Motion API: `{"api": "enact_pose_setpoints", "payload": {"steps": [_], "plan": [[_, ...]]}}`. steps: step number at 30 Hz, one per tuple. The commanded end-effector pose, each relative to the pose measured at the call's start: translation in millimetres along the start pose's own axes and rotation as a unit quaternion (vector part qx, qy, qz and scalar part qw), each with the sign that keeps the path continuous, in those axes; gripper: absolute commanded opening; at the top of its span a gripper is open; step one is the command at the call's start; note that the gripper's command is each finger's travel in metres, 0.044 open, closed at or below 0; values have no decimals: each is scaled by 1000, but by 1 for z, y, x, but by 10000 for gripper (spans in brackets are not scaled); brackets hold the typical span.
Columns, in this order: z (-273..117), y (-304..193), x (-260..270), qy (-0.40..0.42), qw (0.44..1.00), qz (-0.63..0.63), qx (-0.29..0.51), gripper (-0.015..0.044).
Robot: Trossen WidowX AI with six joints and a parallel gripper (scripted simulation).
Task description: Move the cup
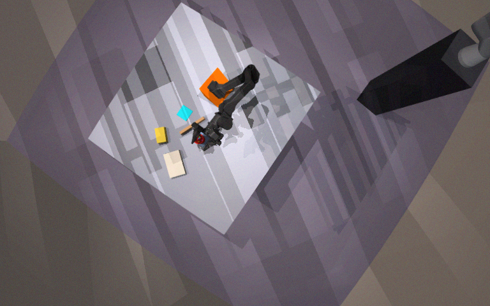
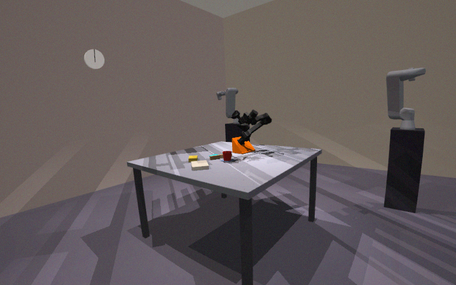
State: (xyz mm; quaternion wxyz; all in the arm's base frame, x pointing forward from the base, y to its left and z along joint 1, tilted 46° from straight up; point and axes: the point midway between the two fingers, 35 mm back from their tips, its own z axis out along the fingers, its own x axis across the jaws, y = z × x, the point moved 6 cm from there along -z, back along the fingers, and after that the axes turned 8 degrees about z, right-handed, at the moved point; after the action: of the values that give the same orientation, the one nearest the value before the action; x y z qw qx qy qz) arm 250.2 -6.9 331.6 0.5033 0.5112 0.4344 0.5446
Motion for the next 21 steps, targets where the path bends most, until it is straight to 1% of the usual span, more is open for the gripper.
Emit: {"api": "enact_pose_setpoints", "payload": {"steps": [1, 3, 6, 9, 10, 11, 13, 15, 18, 21], "plan": [[2, -2, 0, 2, 1000, 3, 8, 374], [14, -17, 0, 13, 997, 28, 69, 321], [34, -52, -1, 26, 973, 98, 209, 243], [46, -87, -4, 21, 921, 182, 343, 164], [48, -97, -5, 15, 898, 212, 385, 148], [49, -107, -5, 7, 871, 244, 426, 148], [50, -126, -6, -14, 809, 307, 501, 148], [49, -141, -7, -42, 735, 370, 567, 148], [47, -159, -8, -96, 603, 459, 646, 148], [46, -170, -9, -157, 459, 532, 694, 148]]}}
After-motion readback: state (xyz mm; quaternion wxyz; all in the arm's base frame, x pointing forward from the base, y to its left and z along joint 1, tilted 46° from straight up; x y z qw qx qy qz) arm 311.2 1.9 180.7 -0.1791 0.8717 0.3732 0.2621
